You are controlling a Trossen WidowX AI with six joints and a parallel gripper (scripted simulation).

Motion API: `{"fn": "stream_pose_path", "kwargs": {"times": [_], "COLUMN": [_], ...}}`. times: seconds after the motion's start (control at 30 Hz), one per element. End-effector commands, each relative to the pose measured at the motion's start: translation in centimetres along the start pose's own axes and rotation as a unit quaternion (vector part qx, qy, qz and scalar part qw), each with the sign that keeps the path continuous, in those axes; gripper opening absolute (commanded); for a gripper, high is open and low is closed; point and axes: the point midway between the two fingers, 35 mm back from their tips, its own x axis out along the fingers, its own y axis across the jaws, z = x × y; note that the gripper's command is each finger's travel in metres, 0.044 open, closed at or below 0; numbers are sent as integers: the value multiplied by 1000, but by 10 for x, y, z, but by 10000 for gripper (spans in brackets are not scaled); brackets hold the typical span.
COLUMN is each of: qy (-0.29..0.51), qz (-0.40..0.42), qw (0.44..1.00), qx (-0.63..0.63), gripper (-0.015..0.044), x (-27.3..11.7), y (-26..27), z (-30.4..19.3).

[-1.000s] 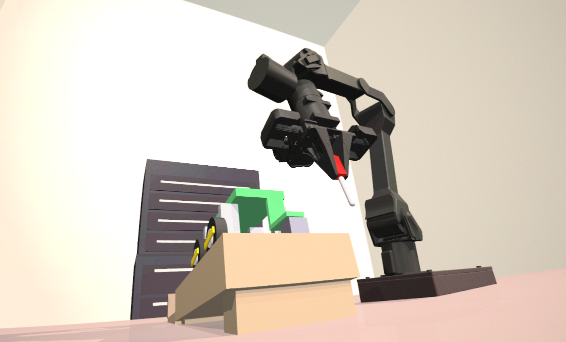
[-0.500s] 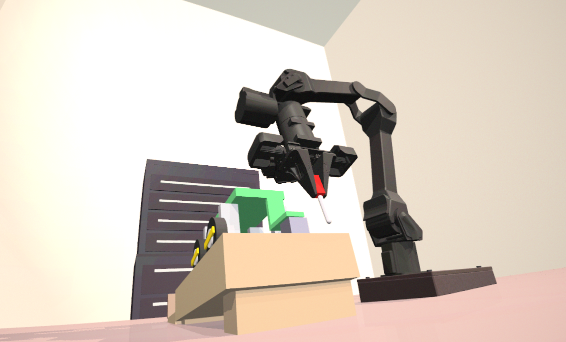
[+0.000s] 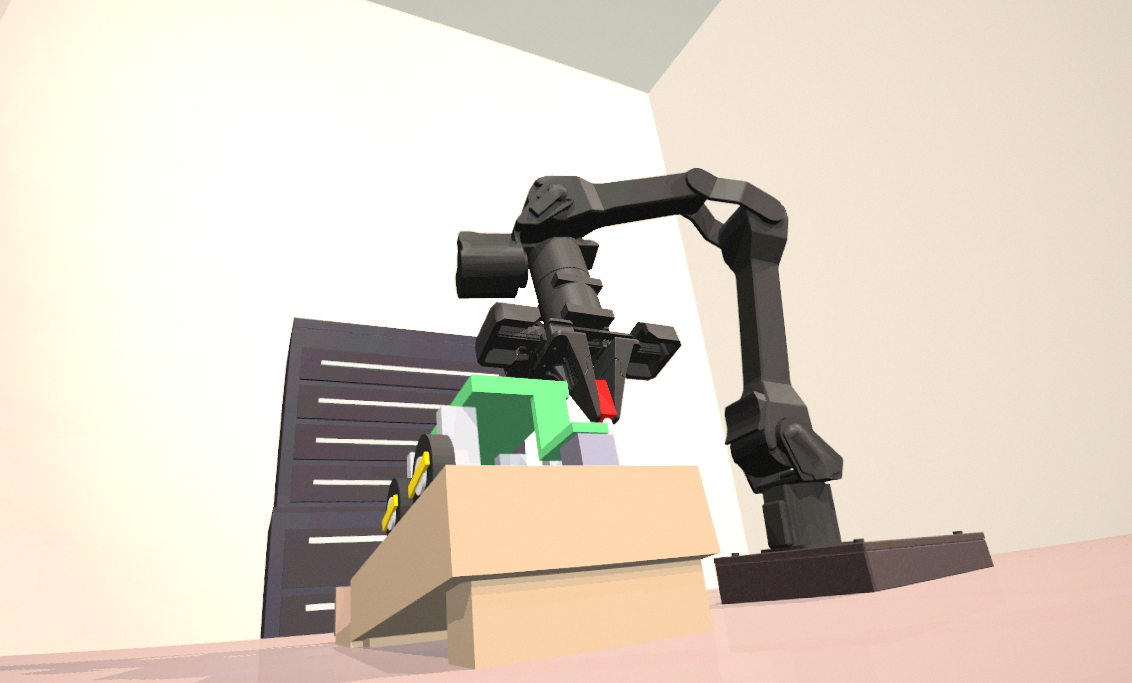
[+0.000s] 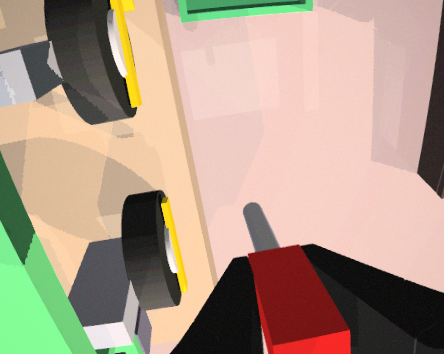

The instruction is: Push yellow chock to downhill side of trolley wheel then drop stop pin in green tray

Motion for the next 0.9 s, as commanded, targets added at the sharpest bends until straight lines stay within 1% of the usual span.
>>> {"fn": "stream_pose_path", "kwargs": {"times": [0.0, 0.73, 0.87], "qy": [0, -4, -4], "qz": [-4, -4, -4], "qw": [1000, 1000, 1000], "qx": [1, 1, 1], "gripper": [0, 0, 0], "x": [-2, -12, -13], "y": [0, -5, -6], "z": [16, 101, 104]}}
